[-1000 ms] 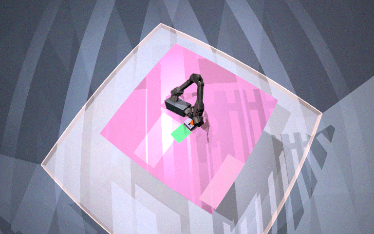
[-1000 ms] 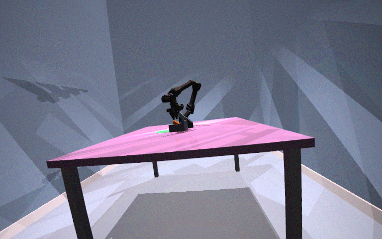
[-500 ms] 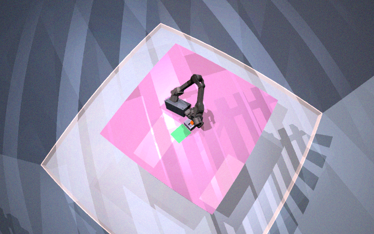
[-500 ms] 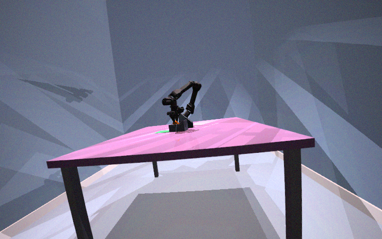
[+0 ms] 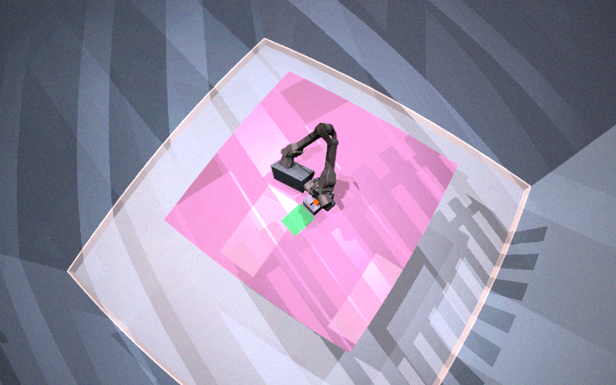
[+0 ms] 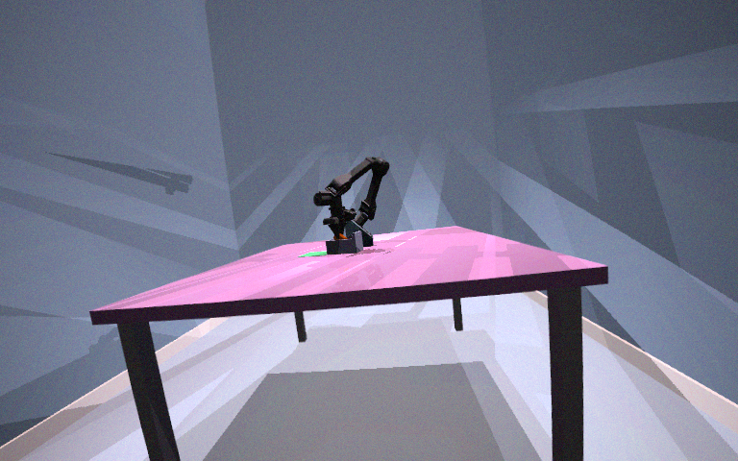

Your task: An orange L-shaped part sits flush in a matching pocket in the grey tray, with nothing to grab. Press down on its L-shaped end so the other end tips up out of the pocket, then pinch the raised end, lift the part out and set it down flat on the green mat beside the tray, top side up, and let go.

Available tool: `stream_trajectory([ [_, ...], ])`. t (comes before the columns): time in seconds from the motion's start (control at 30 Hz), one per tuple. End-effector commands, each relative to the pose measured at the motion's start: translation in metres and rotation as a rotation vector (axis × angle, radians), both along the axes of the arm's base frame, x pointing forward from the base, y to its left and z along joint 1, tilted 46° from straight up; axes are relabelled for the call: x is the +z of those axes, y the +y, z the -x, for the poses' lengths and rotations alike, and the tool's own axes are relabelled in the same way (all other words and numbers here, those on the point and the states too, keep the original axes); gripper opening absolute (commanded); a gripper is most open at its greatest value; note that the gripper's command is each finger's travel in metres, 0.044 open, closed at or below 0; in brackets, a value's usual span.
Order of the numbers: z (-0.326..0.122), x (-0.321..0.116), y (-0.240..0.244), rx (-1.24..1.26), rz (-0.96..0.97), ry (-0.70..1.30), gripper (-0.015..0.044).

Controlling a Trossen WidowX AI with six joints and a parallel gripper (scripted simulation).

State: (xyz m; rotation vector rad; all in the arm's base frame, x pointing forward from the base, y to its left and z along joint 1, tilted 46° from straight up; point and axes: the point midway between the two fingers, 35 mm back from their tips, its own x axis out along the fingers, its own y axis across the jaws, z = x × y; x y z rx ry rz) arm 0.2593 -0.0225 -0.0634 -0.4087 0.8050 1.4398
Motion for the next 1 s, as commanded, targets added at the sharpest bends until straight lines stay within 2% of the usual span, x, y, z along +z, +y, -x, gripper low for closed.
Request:
stream_trajectory([
  [0.0,0.0,0.0,0.0,0.0,0.001,-0.002,0.0129],
  [0.23,0.0,0.0,0.0,0.0,0.001,-0.002,0.0082],
  [0.33,0.0,0.0,0.0,0.0,0.001,-0.002,0.0003],
  [0.97,-0.001,0.014,-0.014,-0.004,-0.002,0.002,0.0],
])
